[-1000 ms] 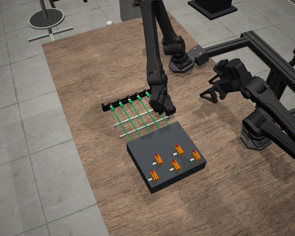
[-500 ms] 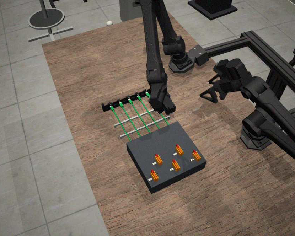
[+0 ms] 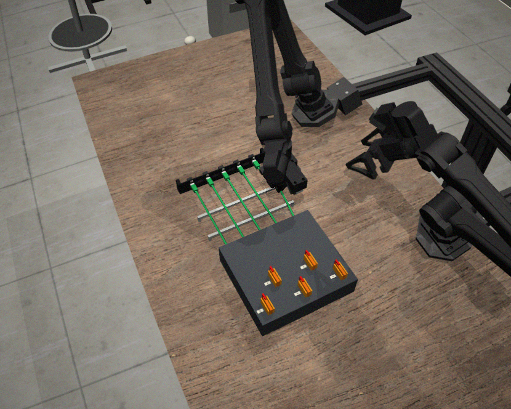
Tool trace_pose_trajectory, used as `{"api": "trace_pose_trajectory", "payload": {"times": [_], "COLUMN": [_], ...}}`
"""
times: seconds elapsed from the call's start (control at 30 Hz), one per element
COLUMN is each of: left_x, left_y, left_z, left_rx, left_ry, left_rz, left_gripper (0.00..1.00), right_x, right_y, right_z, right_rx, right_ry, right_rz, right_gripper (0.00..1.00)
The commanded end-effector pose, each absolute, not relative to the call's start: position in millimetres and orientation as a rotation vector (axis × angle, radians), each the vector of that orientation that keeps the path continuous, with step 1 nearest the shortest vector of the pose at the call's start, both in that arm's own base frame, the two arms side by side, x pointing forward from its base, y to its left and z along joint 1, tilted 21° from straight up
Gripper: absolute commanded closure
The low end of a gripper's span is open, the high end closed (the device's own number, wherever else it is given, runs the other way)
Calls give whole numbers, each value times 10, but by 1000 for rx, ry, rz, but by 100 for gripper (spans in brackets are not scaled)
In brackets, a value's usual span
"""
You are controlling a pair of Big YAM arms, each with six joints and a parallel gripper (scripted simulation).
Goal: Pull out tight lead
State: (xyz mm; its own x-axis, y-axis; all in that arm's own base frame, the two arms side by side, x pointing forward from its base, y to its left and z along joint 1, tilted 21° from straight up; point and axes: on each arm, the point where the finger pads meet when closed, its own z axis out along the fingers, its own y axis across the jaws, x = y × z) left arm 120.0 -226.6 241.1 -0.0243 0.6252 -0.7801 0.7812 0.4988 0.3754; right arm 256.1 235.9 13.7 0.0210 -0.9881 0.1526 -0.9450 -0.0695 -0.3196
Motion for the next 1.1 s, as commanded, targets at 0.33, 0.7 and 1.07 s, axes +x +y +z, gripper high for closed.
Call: {"api": "trace_pose_trajectory", "payload": {"times": [0.33,0.7,1.07], "left_x": [1203,1203,1203], "left_y": [-2296,-2296,-2296], "left_z": [2671,2671,2671], "left_rx": [1159,1159,1159], "left_ry": [1713,1713,1713], "left_rz": [-232,-232,-232], "left_gripper": [0,0,0], "right_x": [2630,2355,2152], "right_y": [2450,2489,2538], "right_z": [320,756,1207], "right_rx": [-2051,-1521,-1101], "right_ry": [2072,2173,2148], "right_rz": [-488,-240,-35], "right_gripper": [50,0,0]}}
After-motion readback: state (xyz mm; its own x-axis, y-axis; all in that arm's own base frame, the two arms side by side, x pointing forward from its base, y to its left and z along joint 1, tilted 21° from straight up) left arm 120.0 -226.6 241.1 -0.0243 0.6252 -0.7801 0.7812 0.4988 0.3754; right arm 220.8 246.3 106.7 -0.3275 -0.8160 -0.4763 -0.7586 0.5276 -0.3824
